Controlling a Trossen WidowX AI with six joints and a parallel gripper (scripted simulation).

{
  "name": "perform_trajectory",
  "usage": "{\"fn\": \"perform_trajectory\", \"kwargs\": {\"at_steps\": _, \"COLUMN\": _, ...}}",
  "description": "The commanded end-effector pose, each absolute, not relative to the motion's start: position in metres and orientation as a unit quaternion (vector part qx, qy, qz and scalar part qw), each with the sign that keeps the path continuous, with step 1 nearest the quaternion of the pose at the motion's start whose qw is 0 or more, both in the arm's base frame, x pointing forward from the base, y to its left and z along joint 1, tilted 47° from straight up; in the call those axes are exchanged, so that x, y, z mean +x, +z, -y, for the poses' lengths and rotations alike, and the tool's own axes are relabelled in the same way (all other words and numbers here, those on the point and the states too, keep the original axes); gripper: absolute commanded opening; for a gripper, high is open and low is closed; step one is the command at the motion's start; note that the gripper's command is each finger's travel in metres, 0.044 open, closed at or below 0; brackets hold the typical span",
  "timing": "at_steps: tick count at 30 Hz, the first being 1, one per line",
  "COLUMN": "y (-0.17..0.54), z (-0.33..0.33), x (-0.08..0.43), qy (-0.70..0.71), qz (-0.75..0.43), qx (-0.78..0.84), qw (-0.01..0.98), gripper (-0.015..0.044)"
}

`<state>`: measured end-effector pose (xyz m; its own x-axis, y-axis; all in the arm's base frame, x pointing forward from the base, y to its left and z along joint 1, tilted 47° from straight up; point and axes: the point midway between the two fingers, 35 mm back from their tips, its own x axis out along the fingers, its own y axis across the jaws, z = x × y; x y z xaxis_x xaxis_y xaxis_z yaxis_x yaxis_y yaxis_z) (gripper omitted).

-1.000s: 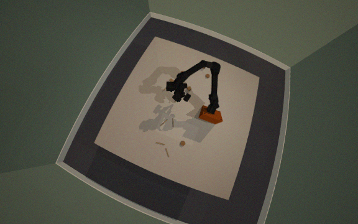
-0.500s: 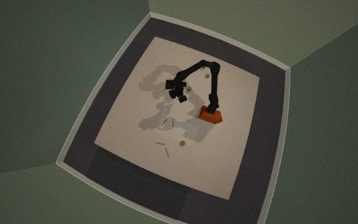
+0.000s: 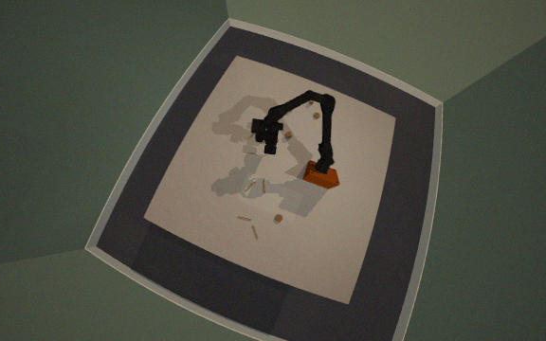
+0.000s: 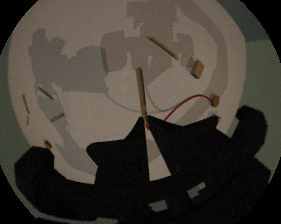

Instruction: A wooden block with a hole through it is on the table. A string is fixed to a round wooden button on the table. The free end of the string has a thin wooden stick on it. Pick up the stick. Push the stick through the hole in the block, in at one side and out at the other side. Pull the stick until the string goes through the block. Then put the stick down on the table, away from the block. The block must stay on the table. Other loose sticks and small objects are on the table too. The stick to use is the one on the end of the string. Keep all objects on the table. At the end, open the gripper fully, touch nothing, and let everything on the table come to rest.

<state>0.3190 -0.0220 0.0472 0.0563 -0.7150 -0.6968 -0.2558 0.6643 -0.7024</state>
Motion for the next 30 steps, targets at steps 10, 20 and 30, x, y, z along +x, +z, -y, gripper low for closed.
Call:
{"fn": "perform_trajectory", "kwargs": {"at_steps": 10, "y": 0.055, "z": 0.029, "x": 0.328, "qy": -0.341, "qz": -0.596, "qx": -0.203, "qw": 0.698, "gripper": 0.0}}
{"fn": "perform_trajectory", "kwargs": {"at_steps": 20, "y": 0.06, "z": 0.033, "x": 0.333, "qy": -0.445, "qz": -0.523, "qx": -0.071, "qw": 0.724, "gripper": 0.0}}
{"fn": "perform_trajectory", "kwargs": {"at_steps": 30, "y": 0.065, "z": 0.038, "x": 0.338, "qy": -0.534, "qz": -0.431, "qx": 0.063, "qw": 0.725, "gripper": 0.0}}
